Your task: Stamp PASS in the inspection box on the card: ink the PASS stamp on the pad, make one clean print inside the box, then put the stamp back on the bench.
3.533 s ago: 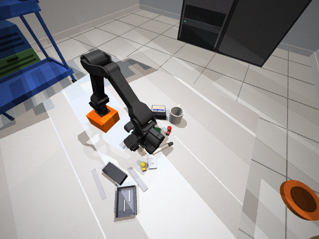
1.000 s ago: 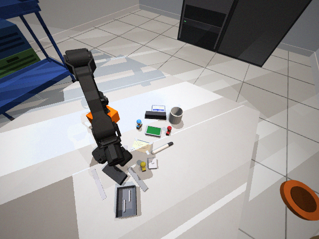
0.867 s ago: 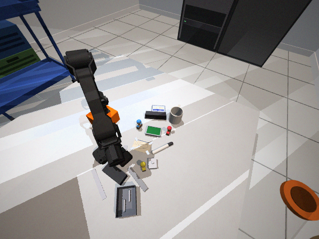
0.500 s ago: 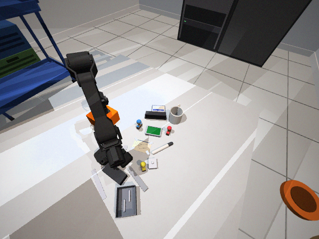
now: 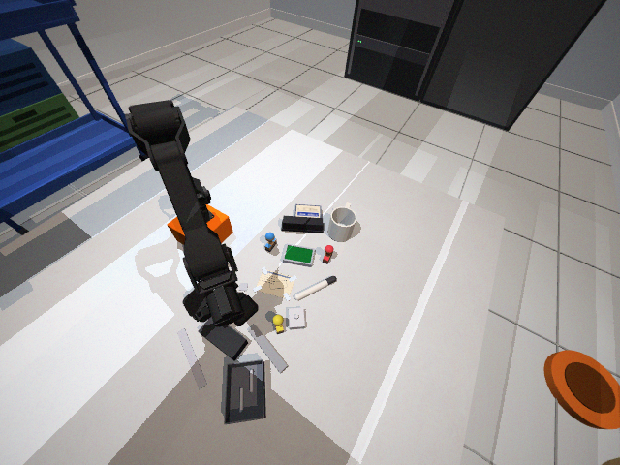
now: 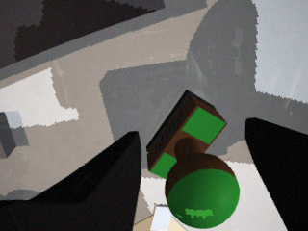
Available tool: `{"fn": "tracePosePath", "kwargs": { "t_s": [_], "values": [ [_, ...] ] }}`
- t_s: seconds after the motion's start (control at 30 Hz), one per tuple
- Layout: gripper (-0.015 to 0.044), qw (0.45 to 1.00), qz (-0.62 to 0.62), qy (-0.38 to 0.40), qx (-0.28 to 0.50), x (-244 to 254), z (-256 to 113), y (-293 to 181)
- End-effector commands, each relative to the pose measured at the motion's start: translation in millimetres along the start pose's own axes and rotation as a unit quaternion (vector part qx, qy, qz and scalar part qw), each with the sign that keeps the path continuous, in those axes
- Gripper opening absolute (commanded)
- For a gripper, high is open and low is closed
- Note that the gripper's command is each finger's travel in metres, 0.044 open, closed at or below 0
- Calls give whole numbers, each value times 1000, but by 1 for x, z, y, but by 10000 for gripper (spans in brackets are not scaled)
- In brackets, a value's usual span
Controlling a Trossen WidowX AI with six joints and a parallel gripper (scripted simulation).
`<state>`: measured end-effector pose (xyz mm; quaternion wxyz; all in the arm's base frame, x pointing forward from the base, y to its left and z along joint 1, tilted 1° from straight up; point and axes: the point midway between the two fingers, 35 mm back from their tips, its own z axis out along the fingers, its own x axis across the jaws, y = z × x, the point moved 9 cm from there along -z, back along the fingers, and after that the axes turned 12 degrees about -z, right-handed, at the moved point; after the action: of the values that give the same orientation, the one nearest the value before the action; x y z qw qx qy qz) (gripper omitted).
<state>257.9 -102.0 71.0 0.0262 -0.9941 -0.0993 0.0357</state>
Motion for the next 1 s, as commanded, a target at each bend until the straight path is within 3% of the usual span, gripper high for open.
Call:
{"fn": "tracePosePath", "kwargs": {
  "t_s": [0.0,0.27,0.97],
  "values": [
    [254,1000,0,0,0,0,-3,0],
    [254,1000,-1,-3,0,-10,-115,-6],
    [254,1000,-1,-3,0,-11,-117,-6]
  ]
}}
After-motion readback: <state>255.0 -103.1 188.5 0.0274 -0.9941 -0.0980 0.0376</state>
